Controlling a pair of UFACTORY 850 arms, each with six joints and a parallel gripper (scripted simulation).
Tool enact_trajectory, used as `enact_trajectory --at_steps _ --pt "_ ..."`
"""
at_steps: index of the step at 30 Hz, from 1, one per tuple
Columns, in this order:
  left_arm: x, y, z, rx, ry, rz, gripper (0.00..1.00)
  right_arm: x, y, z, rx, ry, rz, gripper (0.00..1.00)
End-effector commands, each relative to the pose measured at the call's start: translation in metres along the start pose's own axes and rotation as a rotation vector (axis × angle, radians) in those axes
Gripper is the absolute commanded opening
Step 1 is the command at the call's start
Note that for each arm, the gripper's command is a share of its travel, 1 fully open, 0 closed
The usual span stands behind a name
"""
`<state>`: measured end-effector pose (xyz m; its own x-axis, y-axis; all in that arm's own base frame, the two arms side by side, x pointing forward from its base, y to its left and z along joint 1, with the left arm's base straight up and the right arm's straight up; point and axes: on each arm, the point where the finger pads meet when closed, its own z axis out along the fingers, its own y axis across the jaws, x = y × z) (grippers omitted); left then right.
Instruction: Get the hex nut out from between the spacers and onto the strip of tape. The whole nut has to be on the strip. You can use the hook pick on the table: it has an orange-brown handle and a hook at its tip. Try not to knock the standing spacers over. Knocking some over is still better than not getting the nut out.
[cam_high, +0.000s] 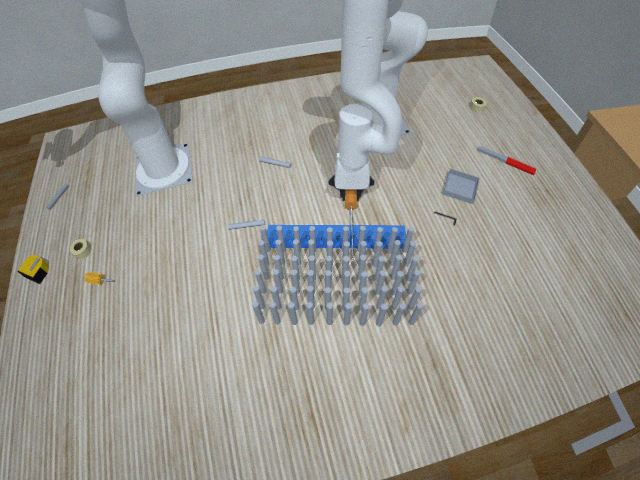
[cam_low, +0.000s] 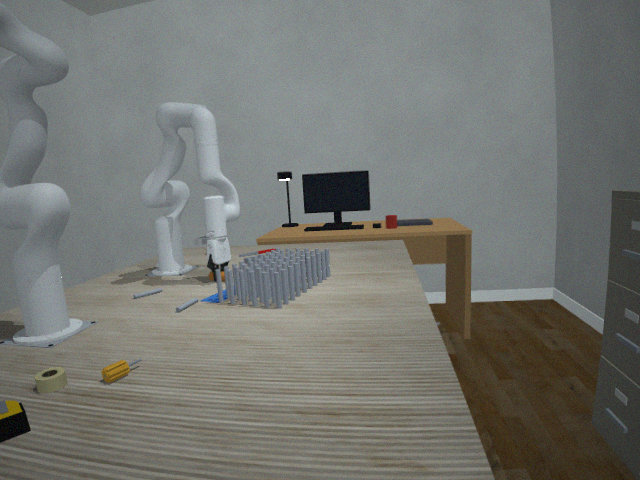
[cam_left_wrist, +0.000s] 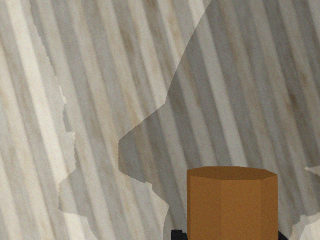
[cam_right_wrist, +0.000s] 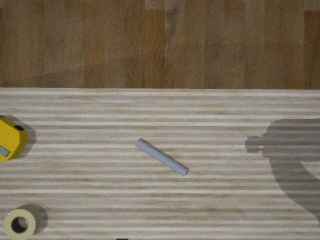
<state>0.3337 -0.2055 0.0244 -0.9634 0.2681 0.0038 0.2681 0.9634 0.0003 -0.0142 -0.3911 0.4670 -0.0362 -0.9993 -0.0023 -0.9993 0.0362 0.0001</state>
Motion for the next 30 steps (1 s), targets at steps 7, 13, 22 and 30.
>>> enact_trajectory --at_steps 7,13,22,30 --pt "0.012 0.000 0.000 0.000 -0.002 0.000 0.00 0.000 0.000 -0.001 0.000 0.002 0.000 1.00" --pt "0.017 0.000 0.000 0.000 -0.002 0.000 0.00 0.000 0.000 -0.001 0.000 0.002 0.000 1.00" --pt "0.020 0.000 0.000 0.000 -0.002 0.000 0.00 0.000 0.000 -0.001 0.000 0.002 0.000 1.00" --pt "0.020 0.000 0.000 0.000 -0.002 0.000 0.00 0.000 0.000 -0.001 0.000 0.002 0.000 1.00"
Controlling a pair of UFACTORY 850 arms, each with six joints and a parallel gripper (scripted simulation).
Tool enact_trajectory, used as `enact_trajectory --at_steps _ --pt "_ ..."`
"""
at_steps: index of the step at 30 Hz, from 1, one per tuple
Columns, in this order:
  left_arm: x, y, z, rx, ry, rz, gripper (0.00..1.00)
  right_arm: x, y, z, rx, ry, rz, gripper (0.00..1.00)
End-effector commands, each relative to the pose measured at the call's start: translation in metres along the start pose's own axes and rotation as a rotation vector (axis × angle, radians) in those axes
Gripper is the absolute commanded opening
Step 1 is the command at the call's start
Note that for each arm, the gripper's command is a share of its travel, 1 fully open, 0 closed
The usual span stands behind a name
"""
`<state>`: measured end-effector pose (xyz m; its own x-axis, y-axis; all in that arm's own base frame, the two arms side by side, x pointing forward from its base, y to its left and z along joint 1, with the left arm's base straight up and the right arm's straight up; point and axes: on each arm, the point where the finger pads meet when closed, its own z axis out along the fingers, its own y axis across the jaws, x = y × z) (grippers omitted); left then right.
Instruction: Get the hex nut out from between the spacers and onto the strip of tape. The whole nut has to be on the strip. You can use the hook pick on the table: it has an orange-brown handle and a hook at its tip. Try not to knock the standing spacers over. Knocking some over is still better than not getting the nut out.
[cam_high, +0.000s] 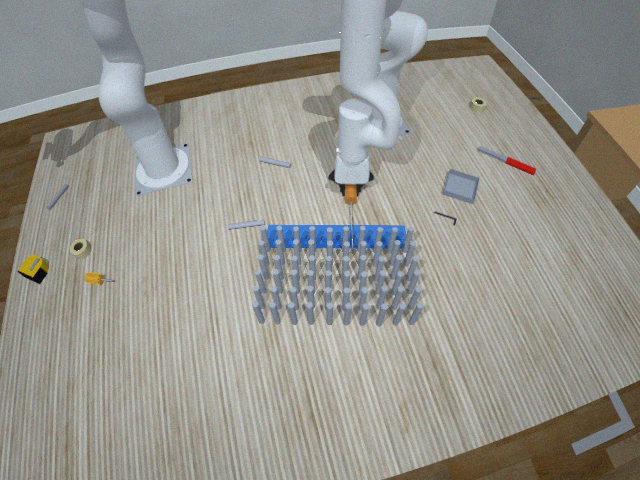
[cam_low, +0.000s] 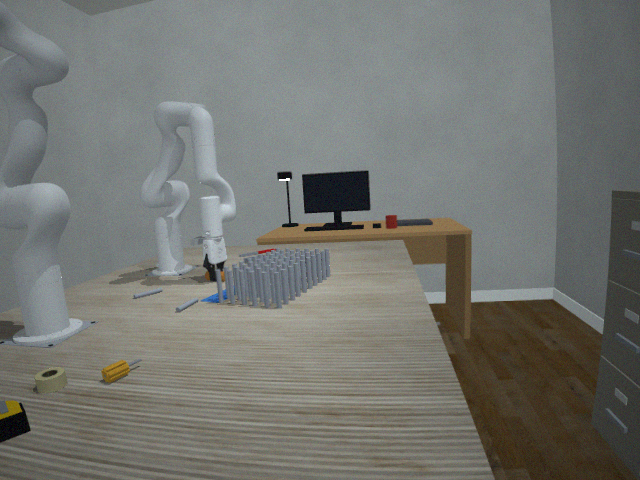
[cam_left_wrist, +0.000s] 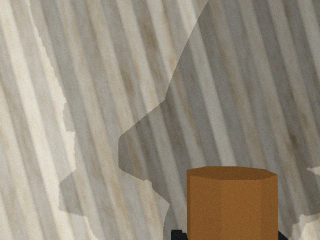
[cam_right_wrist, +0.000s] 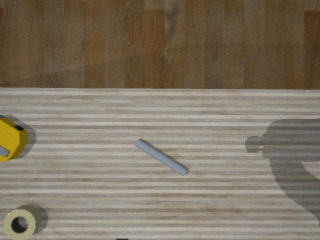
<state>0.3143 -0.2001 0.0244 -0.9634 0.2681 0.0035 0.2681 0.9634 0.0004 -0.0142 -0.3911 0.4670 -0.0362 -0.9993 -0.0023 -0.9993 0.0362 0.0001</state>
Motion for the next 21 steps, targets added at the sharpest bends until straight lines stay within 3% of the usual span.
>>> enact_trajectory --at_steps 1,12,21 --pt "-0.001 0.000 0.000 0.000 -0.001 0.000 0.00 0.000 0.000 -0.001 0.000 0.002 0.000 1.00" --pt "0.002 0.000 0.000 0.000 -0.001 0.000 0.00 0.000 0.000 -0.001 0.000 0.002 0.000 1.00" --pt "0.020 0.000 0.000 0.000 -0.001 0.000 0.00 0.000 0.000 -0.001 0.000 0.002 0.000 1.00"
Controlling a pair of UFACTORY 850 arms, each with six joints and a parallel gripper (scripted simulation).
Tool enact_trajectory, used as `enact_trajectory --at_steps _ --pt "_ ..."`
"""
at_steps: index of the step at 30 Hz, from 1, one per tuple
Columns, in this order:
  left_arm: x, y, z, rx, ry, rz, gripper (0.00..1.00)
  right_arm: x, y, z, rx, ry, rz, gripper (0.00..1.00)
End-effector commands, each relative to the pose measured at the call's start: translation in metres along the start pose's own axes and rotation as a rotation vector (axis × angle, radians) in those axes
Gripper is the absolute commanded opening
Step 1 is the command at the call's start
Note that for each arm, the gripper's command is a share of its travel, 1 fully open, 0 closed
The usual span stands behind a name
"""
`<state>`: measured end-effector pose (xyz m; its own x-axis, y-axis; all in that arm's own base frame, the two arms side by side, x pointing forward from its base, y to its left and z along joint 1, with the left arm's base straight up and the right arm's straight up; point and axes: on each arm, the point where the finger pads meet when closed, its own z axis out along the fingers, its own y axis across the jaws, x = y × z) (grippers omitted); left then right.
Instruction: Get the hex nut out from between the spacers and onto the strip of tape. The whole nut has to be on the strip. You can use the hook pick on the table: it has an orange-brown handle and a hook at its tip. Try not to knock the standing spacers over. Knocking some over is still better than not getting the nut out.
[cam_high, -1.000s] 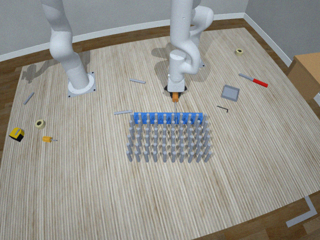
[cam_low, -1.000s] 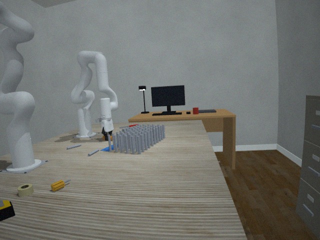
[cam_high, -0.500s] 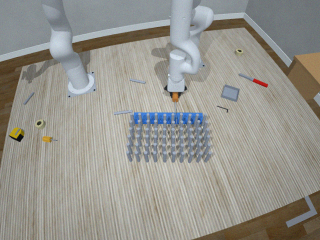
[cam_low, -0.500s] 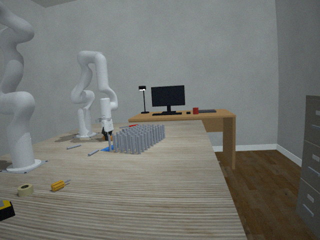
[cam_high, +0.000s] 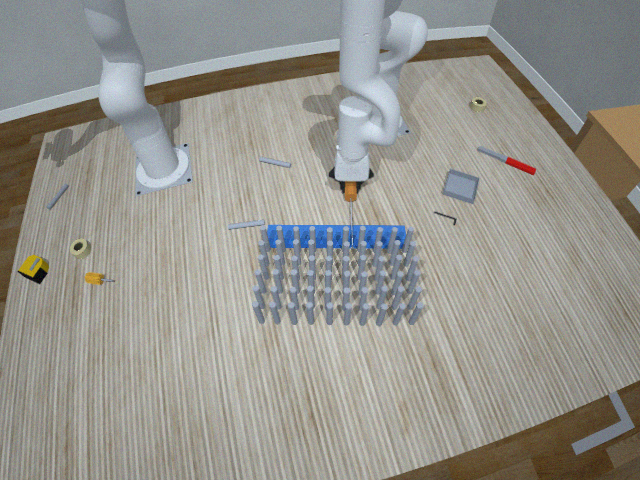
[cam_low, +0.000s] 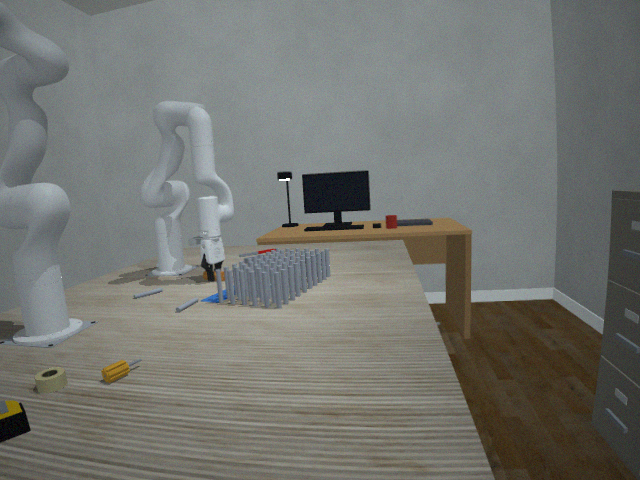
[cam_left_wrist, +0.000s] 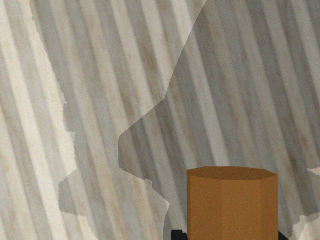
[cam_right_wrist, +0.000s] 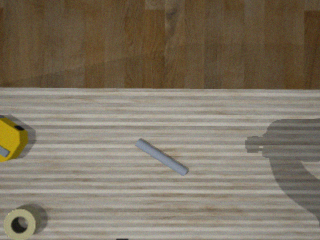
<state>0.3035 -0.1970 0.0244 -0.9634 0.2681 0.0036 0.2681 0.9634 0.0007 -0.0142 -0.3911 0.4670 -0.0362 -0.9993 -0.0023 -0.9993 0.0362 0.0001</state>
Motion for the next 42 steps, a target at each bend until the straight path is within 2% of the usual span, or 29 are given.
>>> enact_trajectory --at_steps 1,17,42 --pt "0.012 0.000 0.000 0.000 -0.001 0.000 0.00 0.000 0.000 -0.001 0.000 0.002 0.000 1.00" --pt "0.023 0.000 0.000 0.001 -0.001 0.000 0.00 0.000 0.000 -0.001 0.000 0.002 0.000 1.00" --pt "0.024 0.000 0.000 0.001 -0.001 0.000 0.00 0.000 0.000 -0.001 0.000 0.002 0.000 1.00"
